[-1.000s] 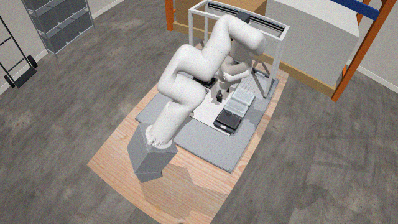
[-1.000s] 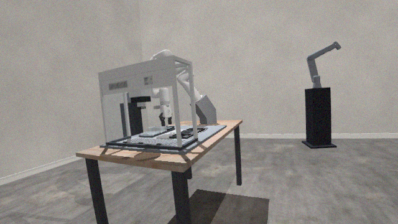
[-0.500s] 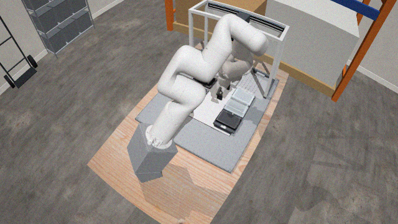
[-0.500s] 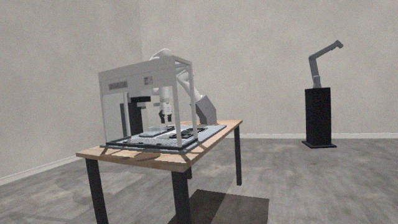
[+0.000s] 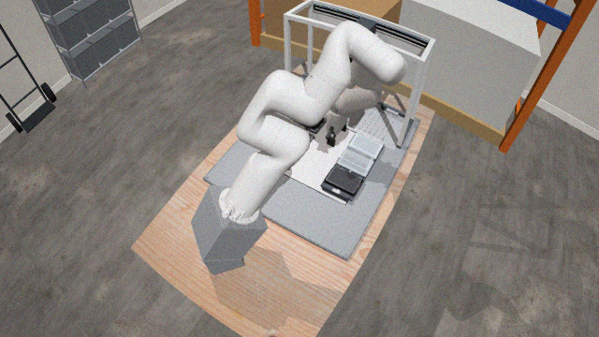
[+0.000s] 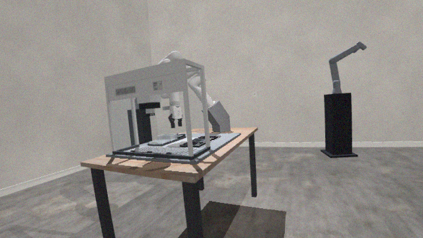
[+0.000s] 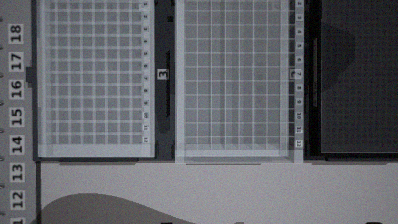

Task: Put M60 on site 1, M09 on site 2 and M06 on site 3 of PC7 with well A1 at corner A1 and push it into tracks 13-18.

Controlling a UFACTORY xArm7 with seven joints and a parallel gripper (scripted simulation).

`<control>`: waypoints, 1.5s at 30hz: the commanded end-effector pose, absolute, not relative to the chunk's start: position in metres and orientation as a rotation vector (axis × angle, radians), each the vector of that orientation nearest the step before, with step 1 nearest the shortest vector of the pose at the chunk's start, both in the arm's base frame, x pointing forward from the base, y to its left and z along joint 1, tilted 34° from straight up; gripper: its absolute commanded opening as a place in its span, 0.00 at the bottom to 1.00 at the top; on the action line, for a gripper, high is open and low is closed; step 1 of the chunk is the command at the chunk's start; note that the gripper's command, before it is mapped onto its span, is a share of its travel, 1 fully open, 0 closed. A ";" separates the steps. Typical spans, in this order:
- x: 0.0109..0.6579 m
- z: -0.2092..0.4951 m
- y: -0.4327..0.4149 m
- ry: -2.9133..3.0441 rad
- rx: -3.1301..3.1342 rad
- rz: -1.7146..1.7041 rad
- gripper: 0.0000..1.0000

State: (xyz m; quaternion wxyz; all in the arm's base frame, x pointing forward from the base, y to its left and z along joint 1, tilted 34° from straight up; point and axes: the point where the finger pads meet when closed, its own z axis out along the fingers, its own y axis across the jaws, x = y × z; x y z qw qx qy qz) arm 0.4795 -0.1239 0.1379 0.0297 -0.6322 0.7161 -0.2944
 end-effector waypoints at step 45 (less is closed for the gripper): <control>0.448 0.193 -0.249 2.206 -1.949 -0.910 1.00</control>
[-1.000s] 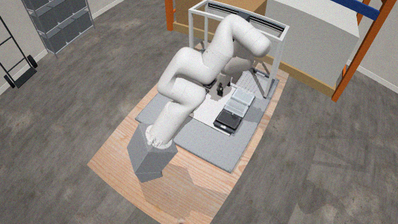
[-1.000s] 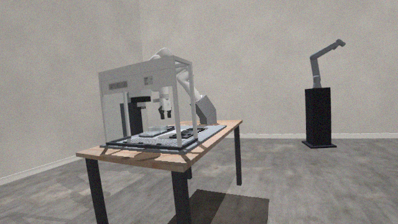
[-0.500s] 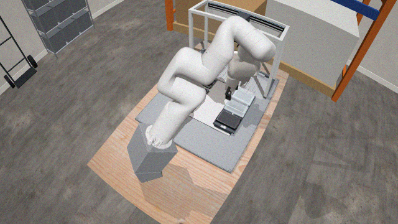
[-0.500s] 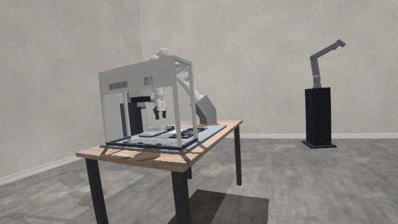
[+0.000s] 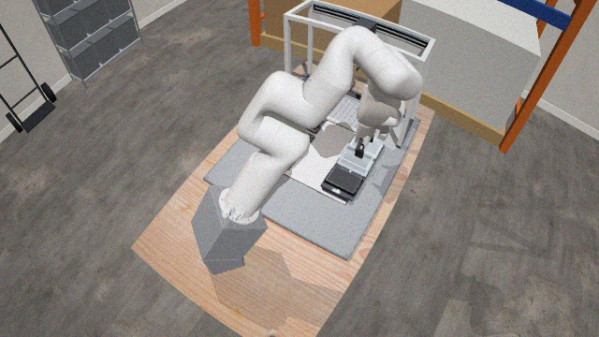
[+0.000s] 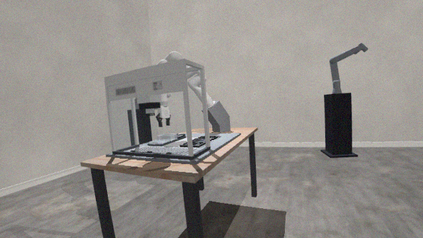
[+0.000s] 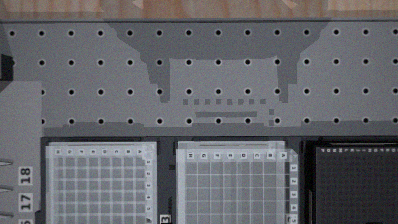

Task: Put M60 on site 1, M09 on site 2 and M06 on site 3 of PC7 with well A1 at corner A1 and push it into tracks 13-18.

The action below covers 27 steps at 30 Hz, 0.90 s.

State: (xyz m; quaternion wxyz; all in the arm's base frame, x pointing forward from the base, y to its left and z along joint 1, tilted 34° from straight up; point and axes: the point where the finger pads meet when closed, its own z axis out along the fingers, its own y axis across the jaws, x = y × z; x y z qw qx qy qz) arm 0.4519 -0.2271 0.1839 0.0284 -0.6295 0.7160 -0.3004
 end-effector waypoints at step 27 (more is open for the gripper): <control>0.437 0.212 -0.301 2.207 -1.948 -0.910 1.00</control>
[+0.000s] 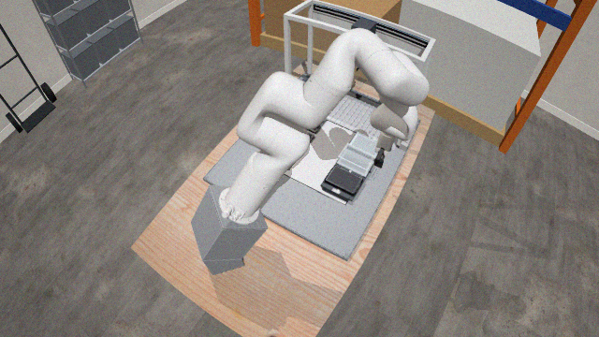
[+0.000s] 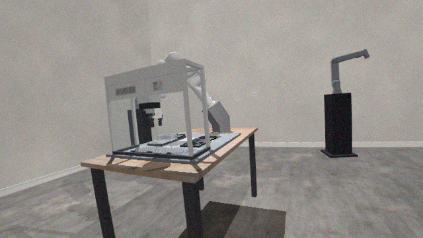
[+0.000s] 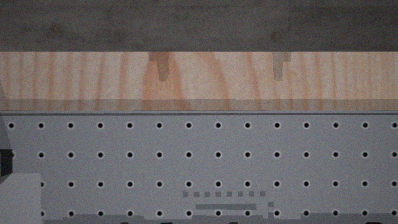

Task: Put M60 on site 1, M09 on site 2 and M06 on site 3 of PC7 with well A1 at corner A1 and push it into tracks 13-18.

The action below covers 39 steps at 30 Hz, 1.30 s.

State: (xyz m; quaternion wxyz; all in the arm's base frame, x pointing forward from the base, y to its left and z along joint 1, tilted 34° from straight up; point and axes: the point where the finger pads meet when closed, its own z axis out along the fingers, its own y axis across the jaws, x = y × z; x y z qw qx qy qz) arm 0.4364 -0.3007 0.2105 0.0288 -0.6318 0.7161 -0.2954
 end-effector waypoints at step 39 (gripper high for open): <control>0.459 0.168 -0.322 2.207 -1.948 -0.910 1.00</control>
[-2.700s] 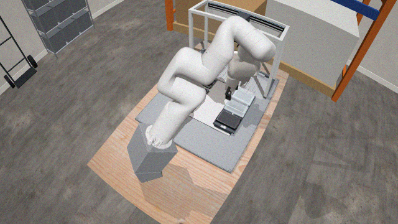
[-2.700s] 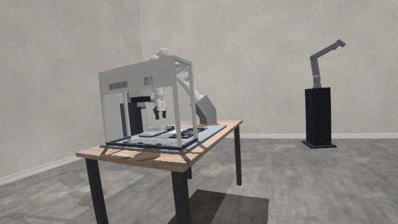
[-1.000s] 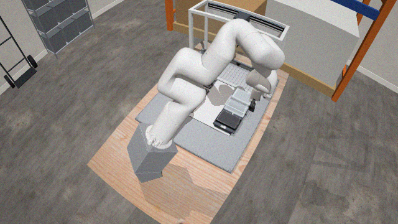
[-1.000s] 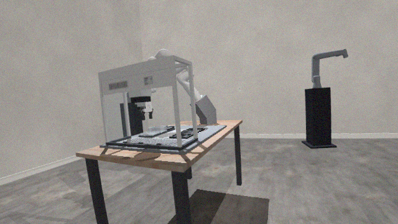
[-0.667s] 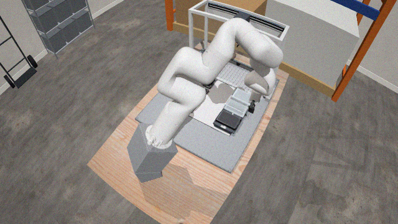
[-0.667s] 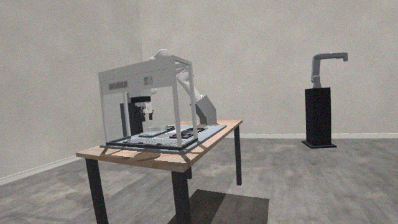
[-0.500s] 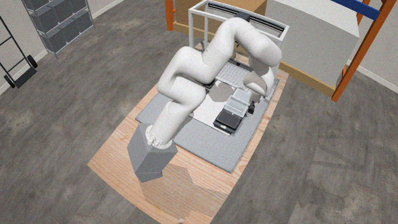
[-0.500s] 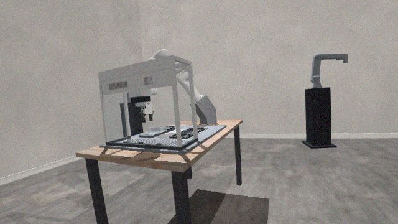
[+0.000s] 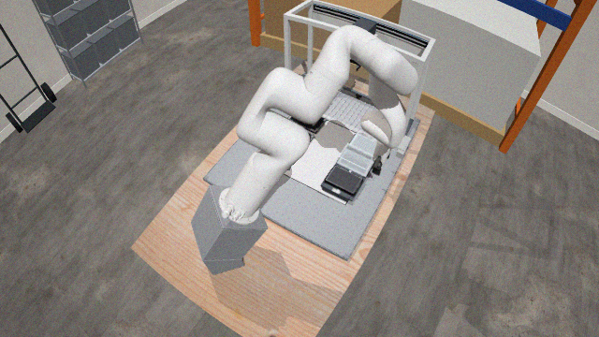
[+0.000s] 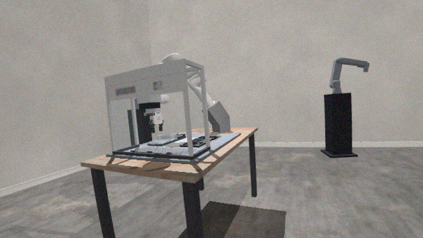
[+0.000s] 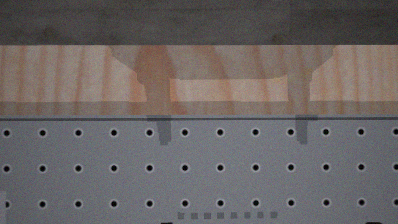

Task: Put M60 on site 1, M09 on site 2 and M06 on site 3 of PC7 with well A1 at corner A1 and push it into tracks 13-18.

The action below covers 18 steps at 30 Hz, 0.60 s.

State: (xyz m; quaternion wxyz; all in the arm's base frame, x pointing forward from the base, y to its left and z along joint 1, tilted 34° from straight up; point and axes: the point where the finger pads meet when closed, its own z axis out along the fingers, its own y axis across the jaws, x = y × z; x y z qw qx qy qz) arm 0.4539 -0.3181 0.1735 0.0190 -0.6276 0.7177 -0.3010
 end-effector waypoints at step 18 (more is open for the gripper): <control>0.470 0.146 -0.332 2.207 -1.948 -0.911 1.00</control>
